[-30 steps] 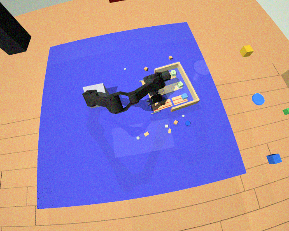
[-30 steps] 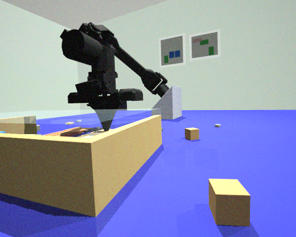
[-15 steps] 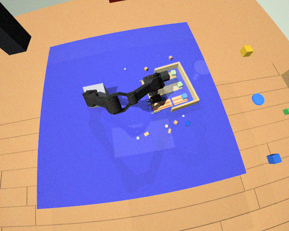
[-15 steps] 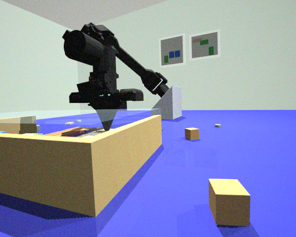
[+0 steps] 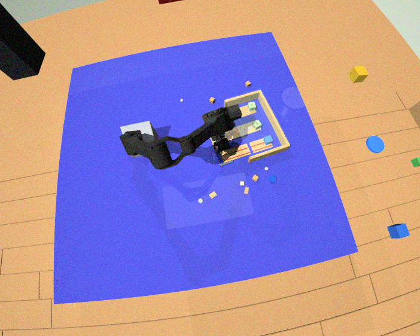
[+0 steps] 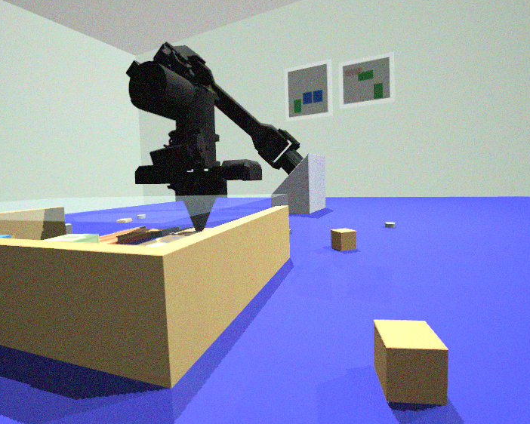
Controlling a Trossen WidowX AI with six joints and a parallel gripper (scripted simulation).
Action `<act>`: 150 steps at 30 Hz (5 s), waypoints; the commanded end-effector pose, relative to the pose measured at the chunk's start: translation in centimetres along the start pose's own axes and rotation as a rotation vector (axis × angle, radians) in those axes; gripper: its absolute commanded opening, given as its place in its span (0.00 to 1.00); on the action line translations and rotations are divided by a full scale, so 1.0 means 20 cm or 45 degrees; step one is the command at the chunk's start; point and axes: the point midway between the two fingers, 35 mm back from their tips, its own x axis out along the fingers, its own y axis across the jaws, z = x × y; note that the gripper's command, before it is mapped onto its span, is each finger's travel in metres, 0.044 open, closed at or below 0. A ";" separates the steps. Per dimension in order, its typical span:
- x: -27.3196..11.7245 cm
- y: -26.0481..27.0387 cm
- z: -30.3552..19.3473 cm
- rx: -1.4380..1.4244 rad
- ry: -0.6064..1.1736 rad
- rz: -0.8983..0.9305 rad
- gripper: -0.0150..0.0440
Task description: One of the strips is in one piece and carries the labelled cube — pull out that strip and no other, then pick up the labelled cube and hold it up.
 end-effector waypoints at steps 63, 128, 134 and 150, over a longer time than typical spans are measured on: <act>0.02 0.01 -0.53 -0.016 0.031 -0.003 0.25; 0.01 0.01 -0.77 -0.018 0.034 -0.003 0.25; -0.04 0.01 -0.73 -0.012 0.007 0.001 0.25; -0.22 0.00 -0.55 -0.192 0.031 0.002 0.61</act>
